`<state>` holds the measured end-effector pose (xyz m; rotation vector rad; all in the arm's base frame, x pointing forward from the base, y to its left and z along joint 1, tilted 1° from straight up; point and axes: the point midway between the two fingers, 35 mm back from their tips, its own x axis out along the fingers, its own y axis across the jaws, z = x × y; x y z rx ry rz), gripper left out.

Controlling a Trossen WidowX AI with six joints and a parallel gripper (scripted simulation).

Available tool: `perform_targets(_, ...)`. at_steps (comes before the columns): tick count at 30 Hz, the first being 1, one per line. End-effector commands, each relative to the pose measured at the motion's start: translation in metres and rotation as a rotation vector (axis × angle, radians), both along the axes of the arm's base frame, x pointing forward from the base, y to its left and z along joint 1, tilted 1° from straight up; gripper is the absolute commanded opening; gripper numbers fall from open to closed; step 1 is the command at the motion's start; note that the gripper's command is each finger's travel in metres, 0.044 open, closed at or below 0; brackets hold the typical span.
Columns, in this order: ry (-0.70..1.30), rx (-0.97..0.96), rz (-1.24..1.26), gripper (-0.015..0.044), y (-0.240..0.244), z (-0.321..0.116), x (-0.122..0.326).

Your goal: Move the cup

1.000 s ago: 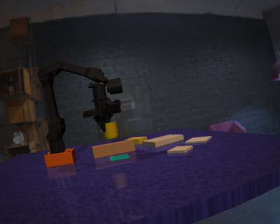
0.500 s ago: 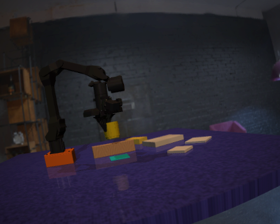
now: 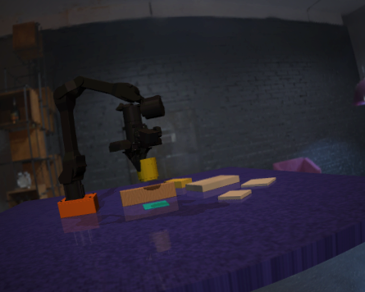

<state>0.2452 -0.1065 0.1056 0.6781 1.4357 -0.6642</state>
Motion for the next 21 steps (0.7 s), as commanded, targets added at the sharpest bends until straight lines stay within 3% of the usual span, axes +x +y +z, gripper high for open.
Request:
perform_targets(1,0.003,0.003,0.003,0.0000,-0.006,-0.001,0.002)
perform_targets(21,0.003,0.003,0.003,0.0000,-0.006,-0.026,0.003)
